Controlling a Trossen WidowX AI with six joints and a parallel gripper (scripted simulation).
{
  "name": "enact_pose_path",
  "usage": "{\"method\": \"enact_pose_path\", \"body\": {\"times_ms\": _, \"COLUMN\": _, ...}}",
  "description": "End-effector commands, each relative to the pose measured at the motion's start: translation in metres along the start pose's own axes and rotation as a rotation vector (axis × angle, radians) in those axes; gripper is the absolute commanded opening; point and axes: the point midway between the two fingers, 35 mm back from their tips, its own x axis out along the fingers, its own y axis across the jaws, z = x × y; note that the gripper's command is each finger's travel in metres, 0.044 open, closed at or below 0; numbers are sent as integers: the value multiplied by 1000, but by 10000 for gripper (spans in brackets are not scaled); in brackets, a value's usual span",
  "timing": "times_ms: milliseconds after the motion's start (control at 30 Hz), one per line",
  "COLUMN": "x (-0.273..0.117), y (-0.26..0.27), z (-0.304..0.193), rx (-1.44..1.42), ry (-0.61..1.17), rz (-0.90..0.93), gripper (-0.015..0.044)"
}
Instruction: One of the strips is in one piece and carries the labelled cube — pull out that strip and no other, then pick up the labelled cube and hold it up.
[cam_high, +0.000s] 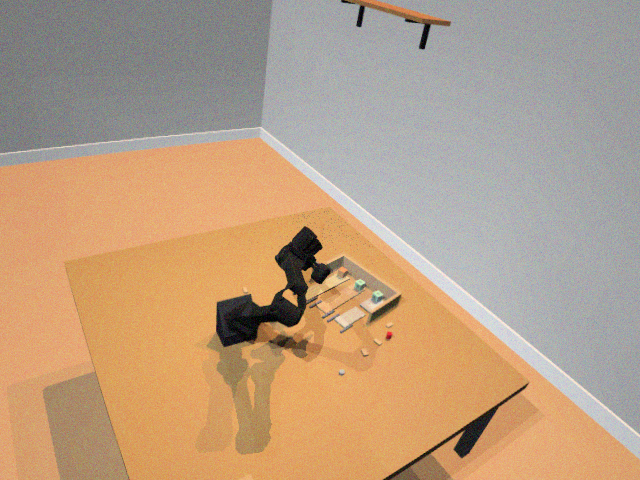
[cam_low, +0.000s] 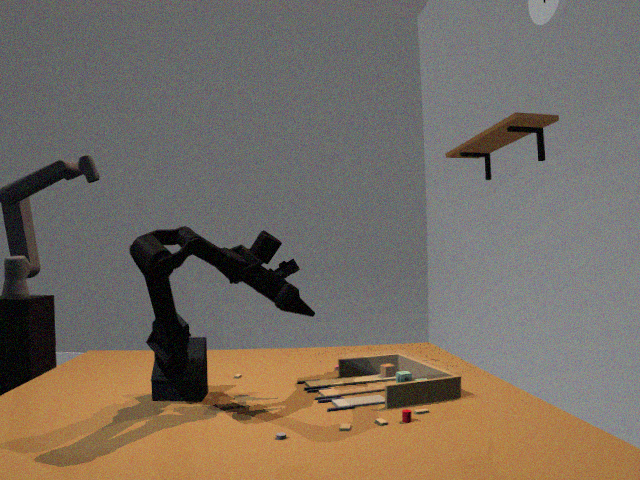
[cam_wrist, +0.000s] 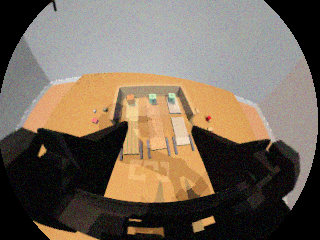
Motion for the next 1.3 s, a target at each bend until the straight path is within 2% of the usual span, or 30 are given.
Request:
{"method": "enact_pose_path", "body": {"times_ms": 0, "x": 0, "y": -1, "z": -4, "rx": 5, "ry": 8, "rz": -11, "gripper": 400}}
{"method": "enact_pose_path", "body": {"times_ms": 33, "x": 0, "y": -1, "z": -4, "rx": 5, "ry": 8, "rz": -11, "gripper": 400}}
{"method": "enact_pose_path", "body": {"times_ms": 133, "x": 10, "y": 1, "z": -1, "rx": -12, "ry": 60, "rz": -6, "gripper": 321}}
{"method": "enact_pose_path", "body": {"times_ms": 533, "x": 88, "y": -1, "z": -10, "rx": -116, "ry": 539, "rz": 43, "gripper": 6}}
{"method": "enact_pose_path", "body": {"times_ms": 867, "x": 127, "y": -21, "z": -46, "rx": -155, "ry": 952, "rz": 75, "gripper": 0}}
{"method": "enact_pose_path", "body": {"times_ms": 1267, "x": 127, "y": -20, "z": -50, "rx": -155, "ry": 959, "rz": 75, "gripper": 0}}
